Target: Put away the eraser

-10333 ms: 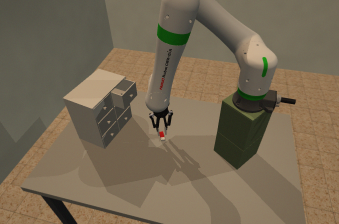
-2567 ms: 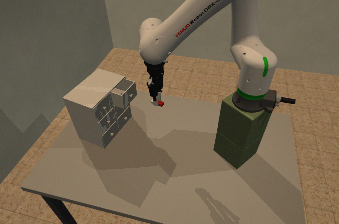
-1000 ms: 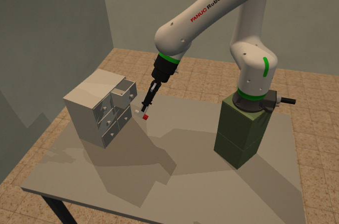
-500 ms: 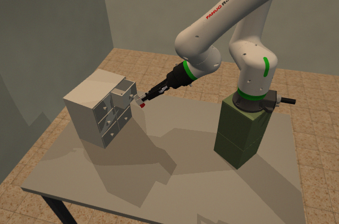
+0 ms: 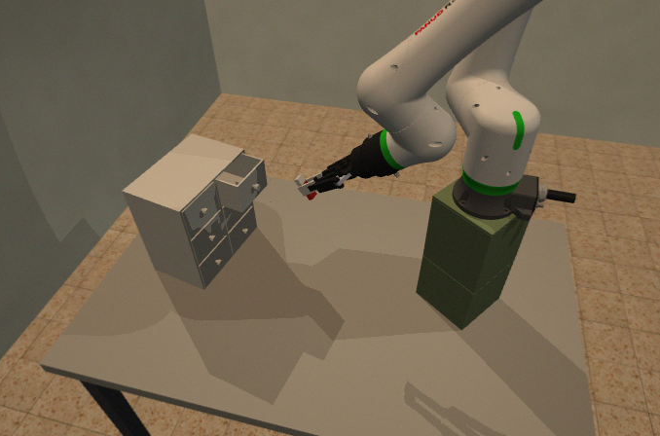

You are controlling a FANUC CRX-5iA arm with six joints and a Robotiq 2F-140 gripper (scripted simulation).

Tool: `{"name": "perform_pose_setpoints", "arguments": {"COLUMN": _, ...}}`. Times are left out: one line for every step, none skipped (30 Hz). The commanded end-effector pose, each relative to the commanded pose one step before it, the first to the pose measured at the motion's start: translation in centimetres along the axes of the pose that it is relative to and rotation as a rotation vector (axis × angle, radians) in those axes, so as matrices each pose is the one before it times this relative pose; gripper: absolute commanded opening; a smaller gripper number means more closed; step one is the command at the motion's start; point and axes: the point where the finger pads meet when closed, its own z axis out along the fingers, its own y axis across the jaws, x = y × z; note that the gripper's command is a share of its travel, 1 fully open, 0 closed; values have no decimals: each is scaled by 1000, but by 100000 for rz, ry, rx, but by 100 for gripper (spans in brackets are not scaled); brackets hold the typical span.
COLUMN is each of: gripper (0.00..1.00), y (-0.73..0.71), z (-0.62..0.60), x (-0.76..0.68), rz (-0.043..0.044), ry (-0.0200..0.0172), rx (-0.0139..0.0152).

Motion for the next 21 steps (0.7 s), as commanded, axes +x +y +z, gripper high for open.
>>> {"name": "perform_pose_setpoints", "arguments": {"gripper": 11, "y": -29, "z": -6, "x": 84, "rz": 54, "ry": 132, "rx": 63}}
{"name": "perform_pose_setpoints", "arguments": {"gripper": 11, "y": 0, "z": 11, "x": 10, "rz": 0, "ry": -1, "rx": 0}}
{"name": "perform_pose_setpoints", "arguments": {"gripper": 11, "y": 0, "z": 16, "x": 13, "rz": 0, "ry": -2, "rx": 0}}
{"name": "perform_pose_setpoints", "arguments": {"gripper": 11, "y": 0, "z": 20, "x": 18, "rz": 0, "ry": -2, "rx": -1}}
{"name": "perform_pose_setpoints", "arguments": {"gripper": 11, "y": 0, "z": 0, "x": 0, "rz": 0, "ry": 0, "rx": 0}}
{"name": "perform_pose_setpoints", "arguments": {"gripper": 11, "y": 0, "z": 0, "x": 0, "rz": 0, "ry": 0, "rx": 0}}
{"name": "perform_pose_setpoints", "arguments": {"gripper": 11, "y": 0, "z": 26, "x": 22, "rz": 0, "ry": -3, "rx": -1}}
{"name": "perform_pose_setpoints", "arguments": {"gripper": 11, "y": 0, "z": 31, "x": 27, "rz": 0, "ry": -4, "rx": -1}}
{"name": "perform_pose_setpoints", "arguments": {"gripper": 11, "y": 0, "z": 38, "x": 32, "rz": 0, "ry": -5, "rx": -1}}
{"name": "perform_pose_setpoints", "arguments": {"gripper": 11, "y": 0, "z": 44, "x": 38, "rz": -1, "ry": -5, "rx": -1}}
{"name": "perform_pose_setpoints", "arguments": {"gripper": 11, "y": 0, "z": 51, "x": 43, "rz": -1, "ry": -7, "rx": -1}}
{"name": "perform_pose_setpoints", "arguments": {"gripper": 11, "y": 0, "z": 59, "x": 49, "rz": -1, "ry": -8, "rx": -2}}
{"name": "perform_pose_setpoints", "arguments": {"gripper": 11, "y": 1, "z": 66, "x": 56, "rz": -1, "ry": -9, "rx": -2}}
{"name": "perform_pose_setpoints", "arguments": {"gripper": 11, "y": 0, "z": 72, "x": 62, "rz": 0, "ry": 1, "rx": 0}}
{"name": "perform_pose_setpoints", "arguments": {"gripper": 11, "y": 0, "z": 80, "x": 69, "rz": 0, "ry": 0, "rx": 0}}
{"name": "perform_pose_setpoints", "arguments": {"gripper": 11, "y": 0, "z": 88, "x": 75, "rz": 0, "ry": 0, "rx": 0}}
{"name": "perform_pose_setpoints", "arguments": {"gripper": 11, "y": 1, "z": 97, "x": 82, "rz": 0, "ry": -1, "rx": 0}}
{"name": "perform_pose_setpoints", "arguments": {"gripper": 11, "y": 0, "z": 106, "x": 90, "rz": 0, "ry": 0, "rx": 0}}
{"name": "perform_pose_setpoints", "arguments": {"gripper": 11, "y": 0, "z": 114, "x": 98, "rz": 0, "ry": 1, "rx": 0}}
{"name": "perform_pose_setpoints", "arguments": {"gripper": 11, "y": 0, "z": 123, "x": 104, "rz": 0, "ry": 0, "rx": 0}}
{"name": "perform_pose_setpoints", "arguments": {"gripper": 11, "y": 0, "z": 133, "x": 112, "rz": 0, "ry": 0, "rx": 0}}
